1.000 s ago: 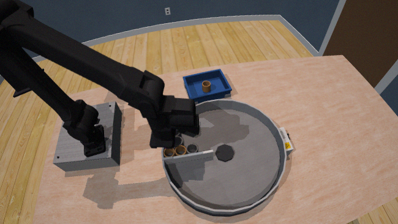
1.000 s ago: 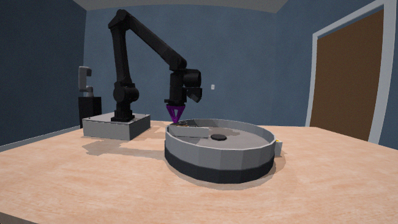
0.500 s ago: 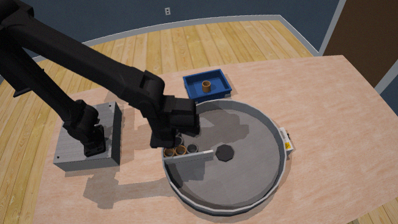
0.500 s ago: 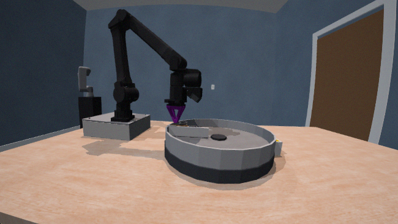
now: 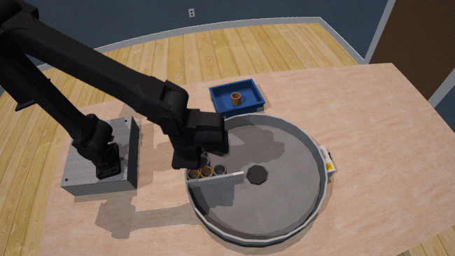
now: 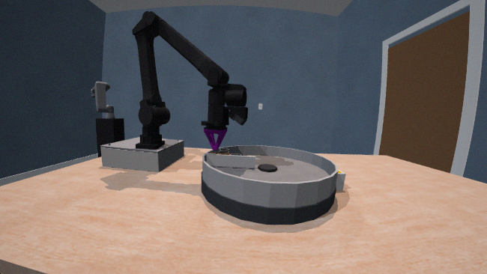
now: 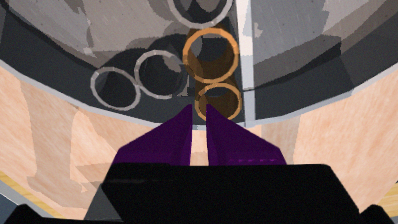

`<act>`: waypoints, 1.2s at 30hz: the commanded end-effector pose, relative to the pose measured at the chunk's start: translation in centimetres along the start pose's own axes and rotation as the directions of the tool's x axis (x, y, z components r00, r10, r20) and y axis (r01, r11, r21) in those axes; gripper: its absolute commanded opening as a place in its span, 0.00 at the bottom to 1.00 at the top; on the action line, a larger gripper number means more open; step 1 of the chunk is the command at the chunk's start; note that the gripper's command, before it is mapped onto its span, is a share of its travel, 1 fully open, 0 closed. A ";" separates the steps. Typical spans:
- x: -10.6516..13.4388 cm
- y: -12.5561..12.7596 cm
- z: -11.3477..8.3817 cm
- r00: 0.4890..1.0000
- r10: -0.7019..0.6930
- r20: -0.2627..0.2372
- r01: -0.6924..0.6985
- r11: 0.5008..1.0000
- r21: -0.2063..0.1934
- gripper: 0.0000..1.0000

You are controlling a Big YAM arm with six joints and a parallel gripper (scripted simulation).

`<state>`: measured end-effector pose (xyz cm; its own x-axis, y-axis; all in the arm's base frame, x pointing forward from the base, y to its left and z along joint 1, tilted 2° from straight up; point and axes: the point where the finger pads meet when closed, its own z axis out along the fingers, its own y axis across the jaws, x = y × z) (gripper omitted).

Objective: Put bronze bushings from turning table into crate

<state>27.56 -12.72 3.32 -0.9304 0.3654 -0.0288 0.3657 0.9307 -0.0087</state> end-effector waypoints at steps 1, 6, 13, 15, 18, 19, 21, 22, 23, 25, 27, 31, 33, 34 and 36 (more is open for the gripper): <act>-3.0 0.1 -1.3 0.998 -0.008 0.056 0.008 1.000 0.001 0.11; -3.0 0.1 -1.3 0.998 -0.008 0.056 0.008 1.000 0.001 0.11; -3.0 0.1 -1.3 0.998 -0.008 0.056 0.008 1.000 0.001 0.11; -3.0 0.1 -1.3 0.998 -0.008 0.056 0.008 1.000 0.001 0.11; -3.1 0.1 -1.3 0.998 -0.008 0.060 0.008 1.000 0.001 0.11; -2.6 0.1 -0.9 0.999 -0.008 0.051 0.008 1.000 0.001 0.11; -1.4 0.3 0.1 1.000 -0.008 0.025 0.008 1.000 -0.001 0.11; -0.8 0.3 0.6 1.000 -0.009 0.013 0.009 1.000 -0.001 0.11; -0.6 0.3 0.8 1.000 -0.009 0.009 0.009 1.000 -0.002 0.11; -0.6 0.3 0.8 1.000 -0.008 0.009 0.008 1.000 -0.002 0.11; -0.5 0.3 0.8 1.000 -0.008 0.006 0.008 1.000 -0.002 0.11; -0.4 0.3 0.8 1.000 -0.008 0.002 0.008 1.000 -0.002 0.11; -0.4 0.3 0.8 1.000 -0.008 0.002 0.008 1.000 -0.002 0.11; -0.4 0.3 0.8 1.000 -0.008 0.002 0.008 1.000 -0.002 0.11; -0.4 0.3 0.8 1.000 -0.008 0.002 0.008 1.000 -0.002 0.11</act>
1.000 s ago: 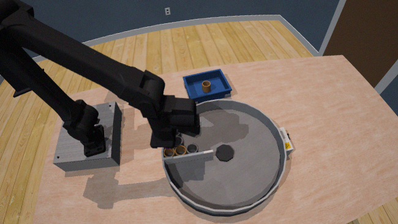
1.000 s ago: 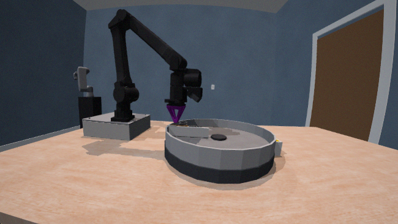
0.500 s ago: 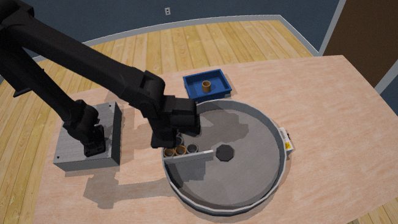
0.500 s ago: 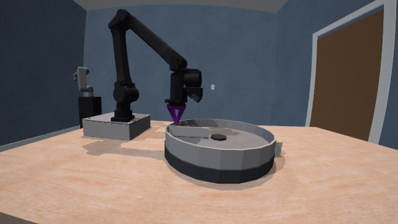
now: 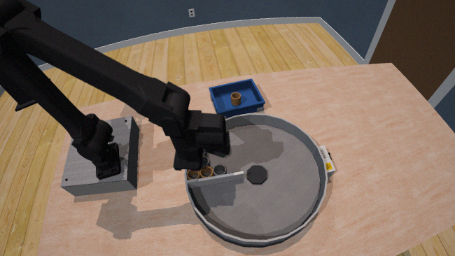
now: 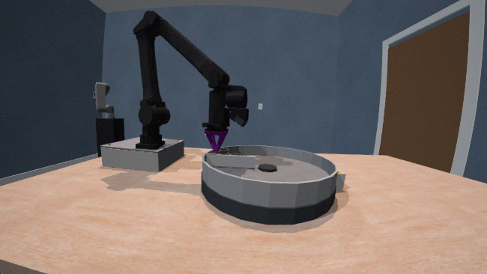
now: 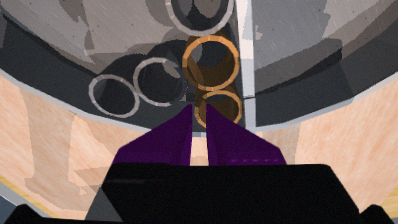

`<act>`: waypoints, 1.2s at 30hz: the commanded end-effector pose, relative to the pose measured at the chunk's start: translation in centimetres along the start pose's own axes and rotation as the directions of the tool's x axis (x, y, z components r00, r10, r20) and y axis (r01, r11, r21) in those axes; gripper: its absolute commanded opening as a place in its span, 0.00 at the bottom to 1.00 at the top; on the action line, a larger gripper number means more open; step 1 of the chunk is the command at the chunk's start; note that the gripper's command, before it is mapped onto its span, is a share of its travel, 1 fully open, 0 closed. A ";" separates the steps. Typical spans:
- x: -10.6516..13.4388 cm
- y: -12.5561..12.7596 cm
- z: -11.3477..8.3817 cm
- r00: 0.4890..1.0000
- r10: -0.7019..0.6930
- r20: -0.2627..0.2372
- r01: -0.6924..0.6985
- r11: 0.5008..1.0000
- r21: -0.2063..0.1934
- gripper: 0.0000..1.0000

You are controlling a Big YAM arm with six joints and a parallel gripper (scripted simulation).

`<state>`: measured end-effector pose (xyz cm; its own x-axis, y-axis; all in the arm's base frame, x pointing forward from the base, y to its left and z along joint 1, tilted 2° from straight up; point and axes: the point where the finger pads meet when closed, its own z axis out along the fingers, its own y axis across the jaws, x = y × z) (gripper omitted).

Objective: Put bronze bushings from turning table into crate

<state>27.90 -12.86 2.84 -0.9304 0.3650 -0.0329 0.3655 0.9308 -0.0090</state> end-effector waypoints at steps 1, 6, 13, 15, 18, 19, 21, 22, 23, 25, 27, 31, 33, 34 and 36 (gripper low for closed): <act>-0.1 0.3 0.3 1.000 -0.007 -0.002 0.007 1.000 -0.002 0.11; -0.1 0.3 0.3 1.000 -0.007 -0.002 0.007 1.000 -0.002 0.11; -0.1 0.3 0.3 1.000 -0.007 -0.002 0.007 1.000 -0.002 0.11; -0.1 0.3 0.3 1.000 -0.007 -0.002 0.007 1.000 -0.002 0.11; -0.1 0.3 0.3 1.000 -0.007 -0.002 0.007 1.000 -0.002 0.11; -0.1 0.3 0.3 1.000 -0.007 -0.002 0.007 1.000 -0.002 0.11; -0.1 0.3 0.3 1.000 -0.007 -0.002 0.007 1.000 -0.002 0.11; -0.1 0.3 0.3 1.000 -0.007 -0.002 0.007 1.000 -0.002 0.11; -0.1 0.3 0.3 1.000 -0.007 -0.002 0.007 1.000 -0.002 0.11; -0.1 0.3 0.3 1.000 -0.007 -0.002 0.007 1.000 -0.002 0.11; -0.1 0.3 0.3 1.000 -0.007 -0.001 0.007 1.000 -0.002 0.11; -0.2 0.4 -0.3 1.000 -0.006 0.025 0.006 1.000 -0.001 0.11; -0.1 0.3 -0.4 1.000 -0.005 0.028 0.005 1.000 -0.001 0.11; -0.1 0.3 -0.4 1.000 -0.004 0.028 0.004 1.000 -0.001 0.11; -0.1 0.3 -0.4 1.000 -0.004 0.028 0.004 1.000 -0.001 0.11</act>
<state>27.51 -12.66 2.52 -0.9309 0.3645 -0.0257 0.3648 0.9311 -0.0086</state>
